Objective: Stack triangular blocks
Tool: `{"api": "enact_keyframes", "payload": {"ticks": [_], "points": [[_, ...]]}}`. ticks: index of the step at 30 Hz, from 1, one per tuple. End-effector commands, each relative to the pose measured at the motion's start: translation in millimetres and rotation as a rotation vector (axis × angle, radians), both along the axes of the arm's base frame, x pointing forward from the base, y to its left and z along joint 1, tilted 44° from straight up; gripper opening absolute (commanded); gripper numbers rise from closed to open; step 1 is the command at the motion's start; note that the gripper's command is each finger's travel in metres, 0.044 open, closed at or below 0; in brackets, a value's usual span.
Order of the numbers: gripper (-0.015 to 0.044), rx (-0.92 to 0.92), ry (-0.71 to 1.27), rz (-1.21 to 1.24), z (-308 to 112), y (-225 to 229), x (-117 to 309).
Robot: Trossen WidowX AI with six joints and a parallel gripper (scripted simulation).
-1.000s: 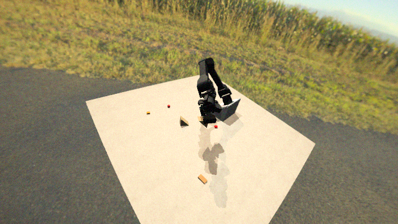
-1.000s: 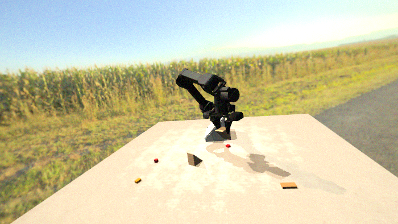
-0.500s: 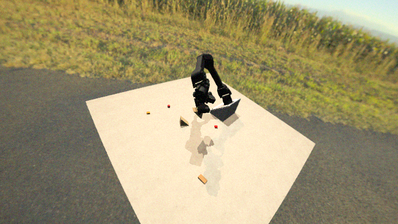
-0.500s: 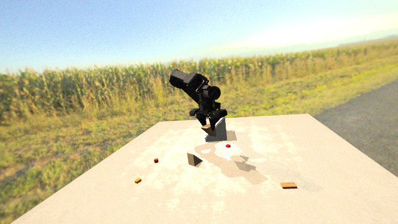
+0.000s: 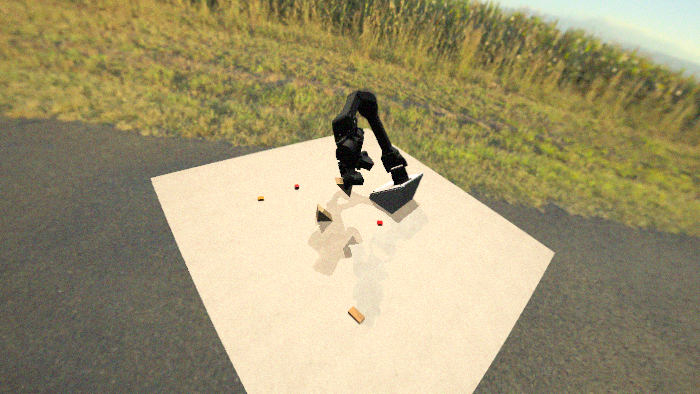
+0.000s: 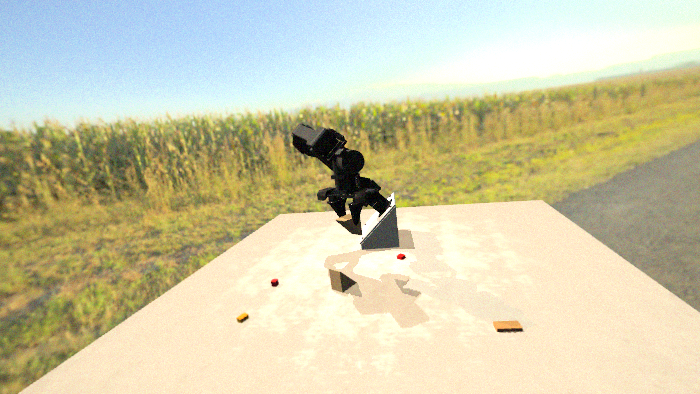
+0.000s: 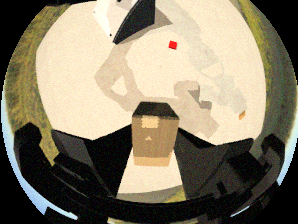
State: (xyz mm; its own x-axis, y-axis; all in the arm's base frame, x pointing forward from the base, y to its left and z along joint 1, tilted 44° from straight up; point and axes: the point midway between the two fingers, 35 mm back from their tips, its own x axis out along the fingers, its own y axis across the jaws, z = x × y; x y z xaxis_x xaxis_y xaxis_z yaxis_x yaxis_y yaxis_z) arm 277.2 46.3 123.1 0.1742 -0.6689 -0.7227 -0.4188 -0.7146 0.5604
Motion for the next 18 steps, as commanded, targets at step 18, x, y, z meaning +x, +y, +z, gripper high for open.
{"api": "enact_keyframes", "payload": {"ticks": [18], "points": [[0.0000,-0.010,0.002,0.007,-39.0,-57.8,37.0]]}}
